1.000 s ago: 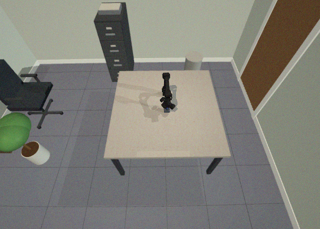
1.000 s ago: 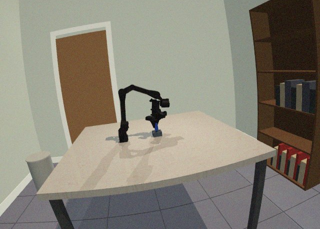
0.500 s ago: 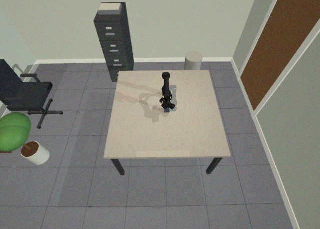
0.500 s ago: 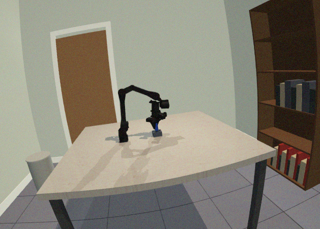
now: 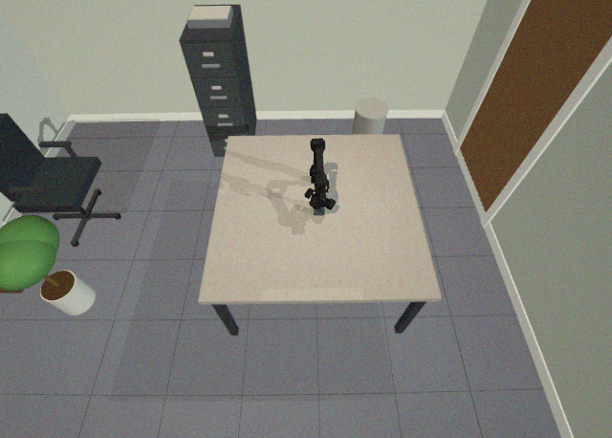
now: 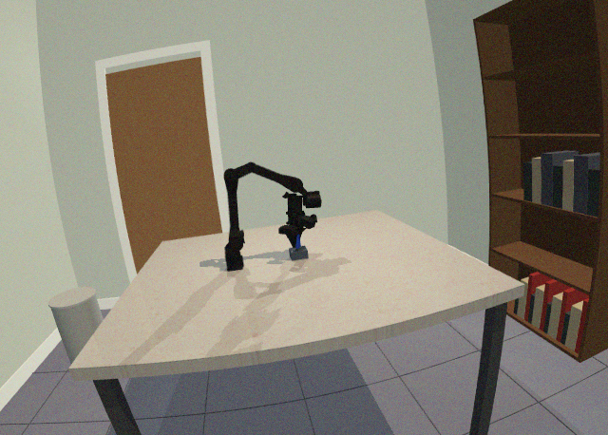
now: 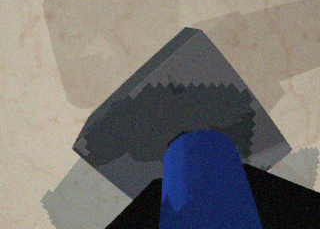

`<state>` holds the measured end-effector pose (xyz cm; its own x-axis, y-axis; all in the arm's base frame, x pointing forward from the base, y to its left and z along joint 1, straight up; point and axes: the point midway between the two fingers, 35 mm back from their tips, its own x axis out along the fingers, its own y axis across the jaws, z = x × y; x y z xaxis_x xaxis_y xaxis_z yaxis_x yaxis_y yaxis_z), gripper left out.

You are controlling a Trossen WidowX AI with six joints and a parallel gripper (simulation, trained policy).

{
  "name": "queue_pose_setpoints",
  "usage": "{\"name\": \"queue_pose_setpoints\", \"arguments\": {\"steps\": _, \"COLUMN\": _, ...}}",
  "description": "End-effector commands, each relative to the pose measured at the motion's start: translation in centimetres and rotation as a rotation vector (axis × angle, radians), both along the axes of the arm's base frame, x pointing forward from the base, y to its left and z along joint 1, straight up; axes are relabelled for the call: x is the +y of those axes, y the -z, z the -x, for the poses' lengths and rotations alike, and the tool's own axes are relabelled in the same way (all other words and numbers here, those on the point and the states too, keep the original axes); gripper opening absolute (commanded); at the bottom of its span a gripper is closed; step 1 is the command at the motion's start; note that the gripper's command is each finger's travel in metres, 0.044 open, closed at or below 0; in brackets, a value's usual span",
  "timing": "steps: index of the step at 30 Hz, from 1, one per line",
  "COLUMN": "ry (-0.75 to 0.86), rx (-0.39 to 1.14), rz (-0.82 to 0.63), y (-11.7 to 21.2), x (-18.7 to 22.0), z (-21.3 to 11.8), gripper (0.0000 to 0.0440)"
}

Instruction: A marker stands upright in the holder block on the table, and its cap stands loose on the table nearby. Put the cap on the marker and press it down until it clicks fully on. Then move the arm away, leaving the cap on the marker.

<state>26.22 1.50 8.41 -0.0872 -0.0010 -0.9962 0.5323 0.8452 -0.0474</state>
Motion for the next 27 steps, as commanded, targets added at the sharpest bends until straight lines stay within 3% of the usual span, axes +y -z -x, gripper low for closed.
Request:
{"name": "queue_pose_setpoints", "arguments": {"steps": 1, "ry": -0.008, "rx": 0.015, "rz": 0.033, "y": 1.0, "x": -0.9, "z": 0.1, "gripper": 0.0107}}
{"name": "queue_pose_setpoints", "arguments": {"steps": 18, "ry": -0.083, "rx": -0.017, "rz": 0.038, "y": 1.1, "x": -1.3, "z": -0.1, "gripper": 0.0146}}
{"name": "queue_pose_setpoints", "arguments": {"steps": 22, "ry": -0.094, "rx": 0.002, "rz": 0.031, "y": 1.1, "x": -1.2, "z": 0.6, "gripper": 0.0194}}
{"name": "queue_pose_setpoints", "arguments": {"steps": 27, "ry": -0.109, "rx": -0.005, "rz": 0.027, "y": 0.9, "x": -1.1, "z": 1.0, "gripper": 0.0316}}
